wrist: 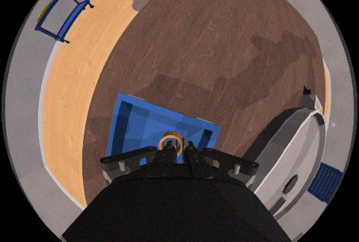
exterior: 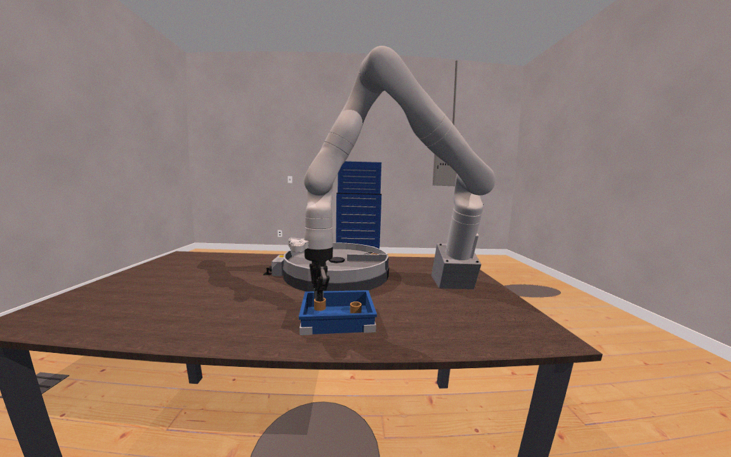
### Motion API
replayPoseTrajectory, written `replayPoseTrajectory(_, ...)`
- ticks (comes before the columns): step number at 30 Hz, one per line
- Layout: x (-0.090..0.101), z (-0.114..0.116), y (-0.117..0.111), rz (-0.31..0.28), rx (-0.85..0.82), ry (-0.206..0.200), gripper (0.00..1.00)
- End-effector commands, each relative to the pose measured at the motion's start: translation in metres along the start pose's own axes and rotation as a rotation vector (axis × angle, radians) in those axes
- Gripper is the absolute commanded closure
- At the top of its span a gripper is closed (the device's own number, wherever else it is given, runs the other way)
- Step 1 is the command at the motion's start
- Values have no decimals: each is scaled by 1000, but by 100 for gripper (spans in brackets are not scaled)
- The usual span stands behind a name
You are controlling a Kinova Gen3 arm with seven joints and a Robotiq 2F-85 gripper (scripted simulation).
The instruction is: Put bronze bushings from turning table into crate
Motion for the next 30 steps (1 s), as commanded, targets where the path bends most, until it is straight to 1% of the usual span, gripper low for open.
replayPoseTrajectory(1, -5, 0, 1, -3, 0, -1, 100)
replayPoseTrajectory(13, -5, 0, 1, -3, 0, -1, 100)
replayPoseTrajectory(18, -14, 0, 1, -3, 0, -1, 100)
replayPoseTrajectory(30, -14, 0, 1, -3, 0, -1, 100)
Point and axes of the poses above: the point where the finger pads meet when closed, its own x axis back along the fingers, its own z axis across the jaws, y = z × x, the point moved 2 cm from there along x, back along the fingers, and after that the axes turned 1 degree about x, right-handed, at the moved point
